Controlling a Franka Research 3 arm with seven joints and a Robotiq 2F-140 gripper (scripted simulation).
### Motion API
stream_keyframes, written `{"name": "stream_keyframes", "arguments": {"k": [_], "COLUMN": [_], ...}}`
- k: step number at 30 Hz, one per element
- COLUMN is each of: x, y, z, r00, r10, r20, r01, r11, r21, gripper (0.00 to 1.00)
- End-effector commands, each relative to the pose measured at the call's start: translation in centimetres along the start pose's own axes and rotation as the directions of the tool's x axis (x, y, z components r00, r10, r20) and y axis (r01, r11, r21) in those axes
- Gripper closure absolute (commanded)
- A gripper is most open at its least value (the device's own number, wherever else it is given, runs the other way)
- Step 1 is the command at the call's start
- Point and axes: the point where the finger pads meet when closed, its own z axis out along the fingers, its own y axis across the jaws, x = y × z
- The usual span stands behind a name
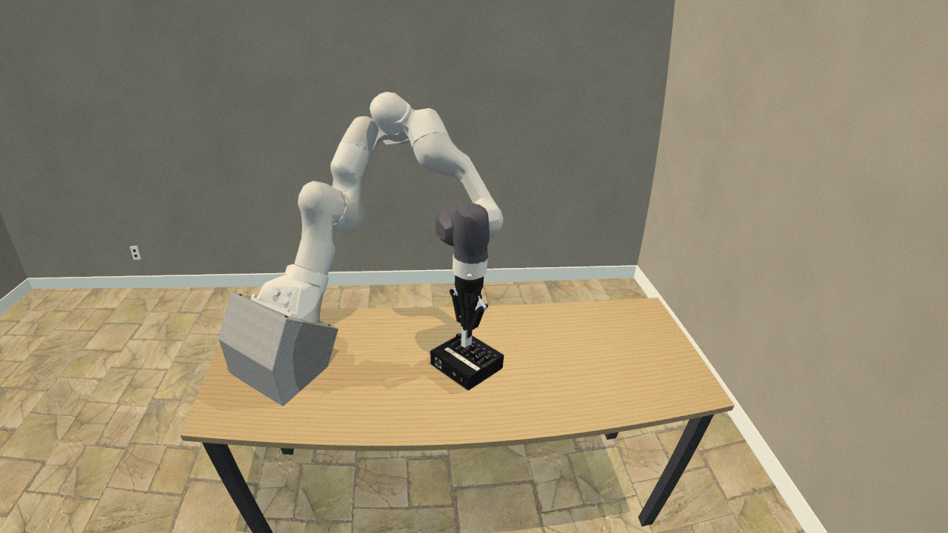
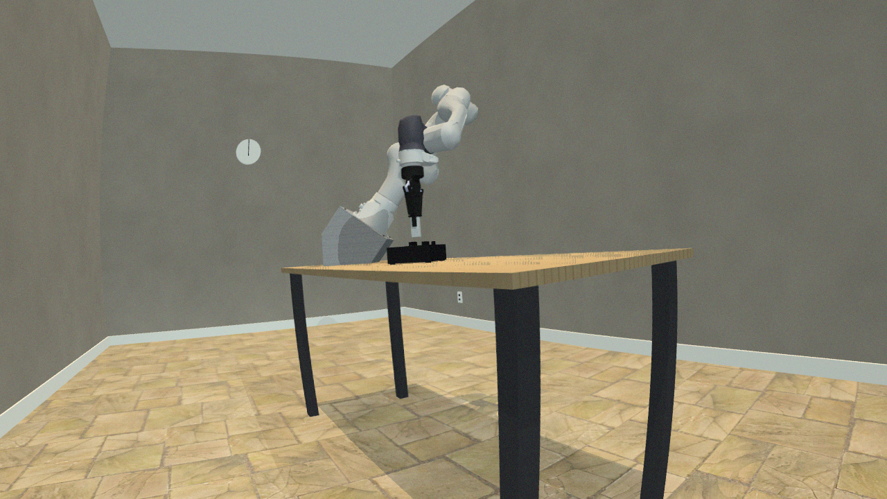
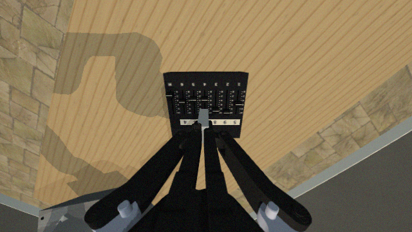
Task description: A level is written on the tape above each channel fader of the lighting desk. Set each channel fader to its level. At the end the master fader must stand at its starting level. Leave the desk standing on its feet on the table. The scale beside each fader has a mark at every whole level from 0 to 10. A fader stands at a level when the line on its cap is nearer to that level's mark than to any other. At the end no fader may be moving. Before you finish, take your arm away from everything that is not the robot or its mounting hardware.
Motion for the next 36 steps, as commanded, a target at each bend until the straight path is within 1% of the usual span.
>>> {"name": "stream_keyframes", "arguments": {"k": [1, 17, 36], "x": [0.06, 0.07, 0.07], "y": [0.10, 0.10, 0.10], "z": [0.26, 0.99, 1.07], "r00": [1.000, 1.000, 1.000], "r10": [-0.008, -0.008, -0.008], "r20": [0.000, 0.000, 0.000], "r01": [0.008, 0.008, 0.008], "r11": [1.000, 1.000, 1.000], "r21": [-0.004, -0.004, -0.004], "gripper": [1.00, 1.00, 1.00]}}
